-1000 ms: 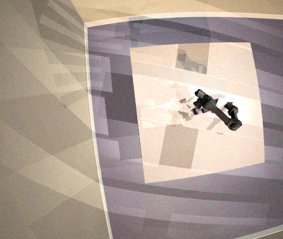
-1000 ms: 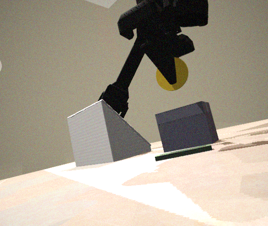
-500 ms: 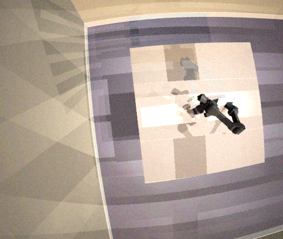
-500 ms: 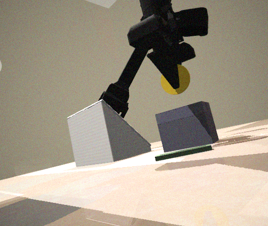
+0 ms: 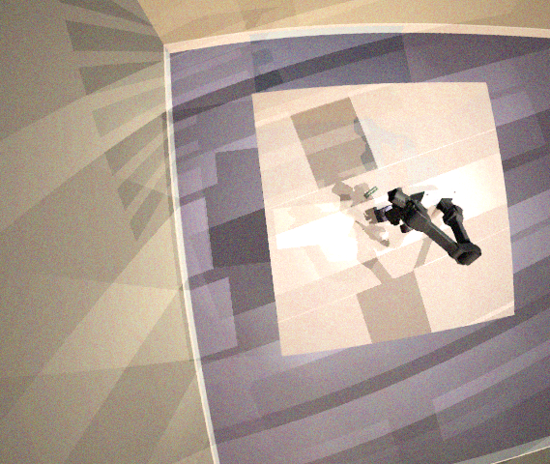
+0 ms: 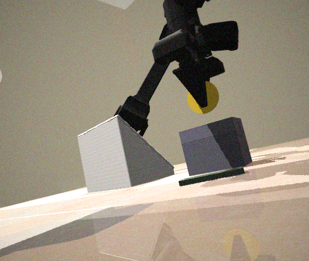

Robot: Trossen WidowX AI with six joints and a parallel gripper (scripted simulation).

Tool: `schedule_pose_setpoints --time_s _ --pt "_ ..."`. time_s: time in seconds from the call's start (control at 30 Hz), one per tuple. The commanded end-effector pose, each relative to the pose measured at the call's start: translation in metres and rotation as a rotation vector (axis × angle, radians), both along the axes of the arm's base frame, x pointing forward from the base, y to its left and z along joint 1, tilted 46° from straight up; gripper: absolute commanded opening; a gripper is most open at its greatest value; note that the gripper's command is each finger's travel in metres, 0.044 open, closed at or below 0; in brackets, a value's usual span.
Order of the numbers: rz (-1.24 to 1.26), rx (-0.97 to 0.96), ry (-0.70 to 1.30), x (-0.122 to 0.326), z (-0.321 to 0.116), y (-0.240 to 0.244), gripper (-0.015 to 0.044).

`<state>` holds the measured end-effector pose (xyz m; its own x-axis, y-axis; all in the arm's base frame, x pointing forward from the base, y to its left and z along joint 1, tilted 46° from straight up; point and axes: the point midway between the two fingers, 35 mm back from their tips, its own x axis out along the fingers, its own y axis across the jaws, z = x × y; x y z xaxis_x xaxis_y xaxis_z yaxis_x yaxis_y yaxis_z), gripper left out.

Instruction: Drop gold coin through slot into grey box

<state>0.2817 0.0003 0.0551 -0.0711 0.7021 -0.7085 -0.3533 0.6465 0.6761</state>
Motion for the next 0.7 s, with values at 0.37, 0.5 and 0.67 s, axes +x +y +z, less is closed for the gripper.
schedule_pose_setpoints --time_s 0.37,0.5,0.67 --pt "-0.002 0.0 0.001 -0.0008 0.0001 0.0008 0.0" --pt "-0.006 0.0 0.005 -0.003 0.0007 0.0028 0.0" --pt "-0.006 -0.001 0.006 -0.0031 0.0016 0.0037 0.0004"
